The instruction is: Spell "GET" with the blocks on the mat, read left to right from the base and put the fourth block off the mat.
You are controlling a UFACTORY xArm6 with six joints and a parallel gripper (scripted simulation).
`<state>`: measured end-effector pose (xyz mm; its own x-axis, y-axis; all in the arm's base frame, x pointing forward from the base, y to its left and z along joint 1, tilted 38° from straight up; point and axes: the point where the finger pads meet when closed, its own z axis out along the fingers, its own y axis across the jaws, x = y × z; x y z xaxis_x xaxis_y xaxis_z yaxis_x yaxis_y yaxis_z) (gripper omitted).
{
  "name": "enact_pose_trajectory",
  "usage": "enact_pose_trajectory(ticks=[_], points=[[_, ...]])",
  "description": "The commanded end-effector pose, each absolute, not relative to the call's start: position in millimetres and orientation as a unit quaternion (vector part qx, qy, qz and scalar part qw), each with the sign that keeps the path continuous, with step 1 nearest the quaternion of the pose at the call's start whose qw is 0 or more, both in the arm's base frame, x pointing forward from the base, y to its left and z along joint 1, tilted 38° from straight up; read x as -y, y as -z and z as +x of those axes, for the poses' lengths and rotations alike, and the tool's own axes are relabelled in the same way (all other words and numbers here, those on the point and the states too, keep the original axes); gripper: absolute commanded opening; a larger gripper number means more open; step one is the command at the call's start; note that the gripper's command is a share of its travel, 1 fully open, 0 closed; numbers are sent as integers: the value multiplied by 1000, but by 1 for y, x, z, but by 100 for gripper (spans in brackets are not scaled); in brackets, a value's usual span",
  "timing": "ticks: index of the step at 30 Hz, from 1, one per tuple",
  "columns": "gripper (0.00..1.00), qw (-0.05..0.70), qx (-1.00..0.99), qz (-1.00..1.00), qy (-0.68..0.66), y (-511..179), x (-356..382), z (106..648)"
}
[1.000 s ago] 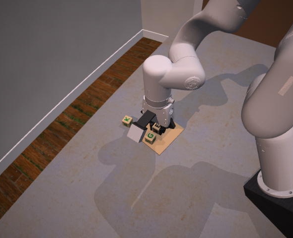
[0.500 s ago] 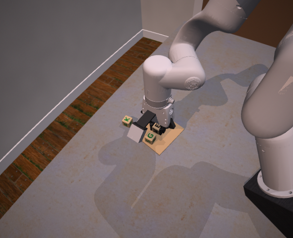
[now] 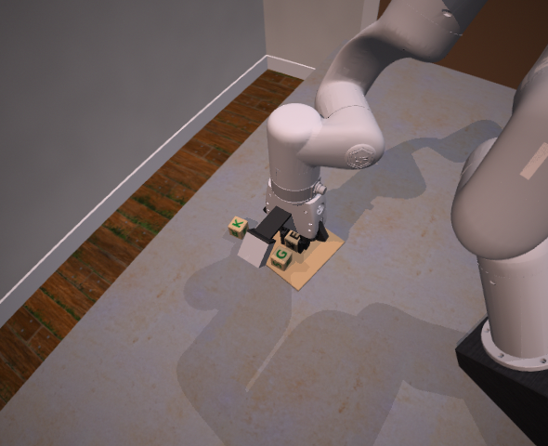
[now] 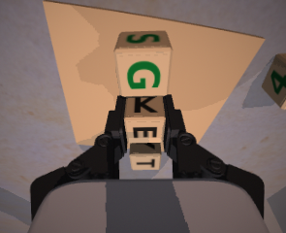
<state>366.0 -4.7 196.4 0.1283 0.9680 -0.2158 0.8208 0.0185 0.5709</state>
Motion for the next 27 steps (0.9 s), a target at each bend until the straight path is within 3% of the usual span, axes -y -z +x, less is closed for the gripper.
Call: enact_pose_trajectory(ticks=[1,8,15,27], points=[[27,298,-648,689,-125,-198,5,367],[27,298,-648,689,-125,-198,5,367],[39,298,-648,689,-125,-198,5,367],[47,298,-648,689,-125,-198,5,367]])
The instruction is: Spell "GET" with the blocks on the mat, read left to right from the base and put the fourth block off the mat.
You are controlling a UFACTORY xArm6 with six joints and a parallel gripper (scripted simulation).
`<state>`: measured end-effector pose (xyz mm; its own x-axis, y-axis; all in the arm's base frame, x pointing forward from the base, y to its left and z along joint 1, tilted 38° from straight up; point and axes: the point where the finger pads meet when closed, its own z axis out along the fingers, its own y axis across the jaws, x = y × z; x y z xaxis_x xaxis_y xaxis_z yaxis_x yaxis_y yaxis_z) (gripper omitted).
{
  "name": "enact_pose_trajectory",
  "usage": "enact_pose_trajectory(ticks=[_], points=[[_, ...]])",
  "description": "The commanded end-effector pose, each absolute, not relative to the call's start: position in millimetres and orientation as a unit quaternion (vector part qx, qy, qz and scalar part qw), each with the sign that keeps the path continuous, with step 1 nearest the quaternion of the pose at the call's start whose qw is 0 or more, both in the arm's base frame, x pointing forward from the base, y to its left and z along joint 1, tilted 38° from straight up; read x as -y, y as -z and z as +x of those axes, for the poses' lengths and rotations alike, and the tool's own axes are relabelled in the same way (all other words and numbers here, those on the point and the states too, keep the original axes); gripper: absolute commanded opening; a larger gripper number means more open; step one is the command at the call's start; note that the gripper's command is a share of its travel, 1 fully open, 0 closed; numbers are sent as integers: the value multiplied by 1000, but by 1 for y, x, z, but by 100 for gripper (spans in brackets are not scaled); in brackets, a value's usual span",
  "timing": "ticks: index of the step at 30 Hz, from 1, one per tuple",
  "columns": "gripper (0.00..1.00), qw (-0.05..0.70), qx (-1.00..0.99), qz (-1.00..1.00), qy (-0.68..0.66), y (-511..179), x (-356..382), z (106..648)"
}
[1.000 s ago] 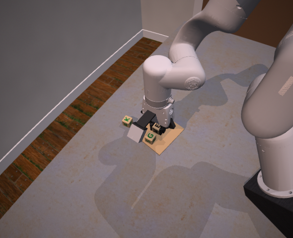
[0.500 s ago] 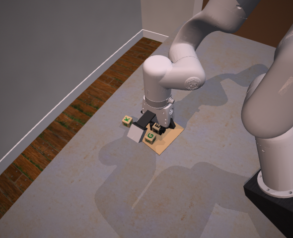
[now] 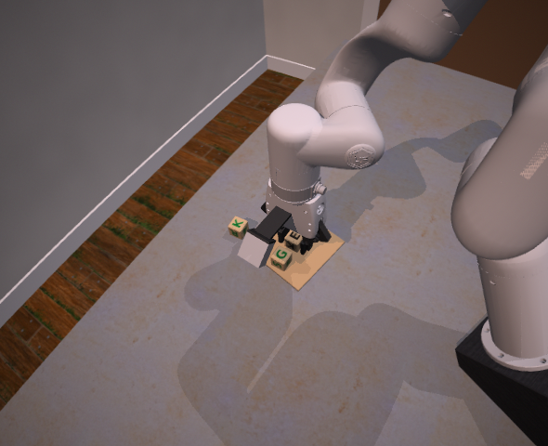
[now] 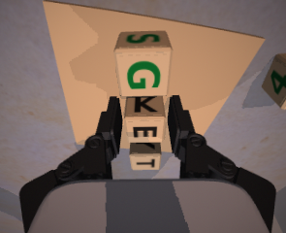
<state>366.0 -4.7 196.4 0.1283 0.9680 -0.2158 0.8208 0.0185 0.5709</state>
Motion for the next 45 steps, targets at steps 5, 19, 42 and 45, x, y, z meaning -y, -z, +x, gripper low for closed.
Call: enact_pose_trajectory(ticks=[5,19,42,45], points=[[47,298,-648,689,-125,-198,4,367],[47,299,-648,689,-125,-225,-4,348],[100,298,-648,689,-125,-269,-18,316],[100,298,-648,689,-125,-269,-18,316]])
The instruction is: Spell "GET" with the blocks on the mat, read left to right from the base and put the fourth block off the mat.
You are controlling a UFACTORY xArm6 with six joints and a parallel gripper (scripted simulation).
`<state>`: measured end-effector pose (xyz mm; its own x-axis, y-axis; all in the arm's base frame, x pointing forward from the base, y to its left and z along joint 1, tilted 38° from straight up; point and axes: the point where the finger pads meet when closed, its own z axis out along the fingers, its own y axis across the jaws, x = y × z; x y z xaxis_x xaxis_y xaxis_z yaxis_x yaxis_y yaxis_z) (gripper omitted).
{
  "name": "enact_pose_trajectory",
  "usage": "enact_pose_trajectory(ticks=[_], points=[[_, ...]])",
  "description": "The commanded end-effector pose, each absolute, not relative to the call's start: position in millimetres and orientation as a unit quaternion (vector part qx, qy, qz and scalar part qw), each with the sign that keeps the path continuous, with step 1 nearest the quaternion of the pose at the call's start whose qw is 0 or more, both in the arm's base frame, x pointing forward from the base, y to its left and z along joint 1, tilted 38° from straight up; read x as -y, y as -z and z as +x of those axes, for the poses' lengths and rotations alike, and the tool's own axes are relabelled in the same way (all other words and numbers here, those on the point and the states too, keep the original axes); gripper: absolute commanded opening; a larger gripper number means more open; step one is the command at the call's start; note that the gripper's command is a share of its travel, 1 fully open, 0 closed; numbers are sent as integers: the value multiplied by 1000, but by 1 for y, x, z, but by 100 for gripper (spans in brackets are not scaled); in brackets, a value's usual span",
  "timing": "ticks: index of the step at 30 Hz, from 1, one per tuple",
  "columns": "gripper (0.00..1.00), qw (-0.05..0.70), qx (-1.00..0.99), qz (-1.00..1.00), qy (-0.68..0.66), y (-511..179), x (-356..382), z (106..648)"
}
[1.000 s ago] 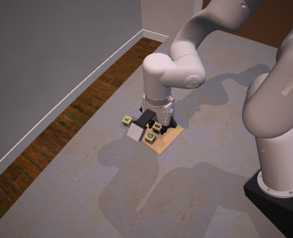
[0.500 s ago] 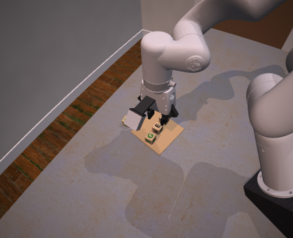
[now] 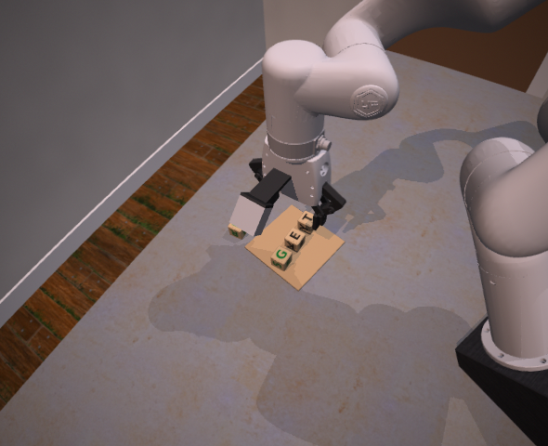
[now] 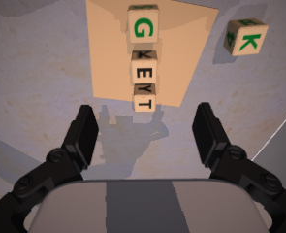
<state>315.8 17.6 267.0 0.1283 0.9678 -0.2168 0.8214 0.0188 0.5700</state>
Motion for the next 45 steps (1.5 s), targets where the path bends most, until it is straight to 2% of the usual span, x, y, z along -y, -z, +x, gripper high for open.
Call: enact_pose_trajectory(ticks=[1,21,45], points=[[100,298,-648,689,-125,-269,-18,316],[100,298,-648,689,-125,-272,-19,314],[100,298,-648,689,-125,-334,-39,270]])
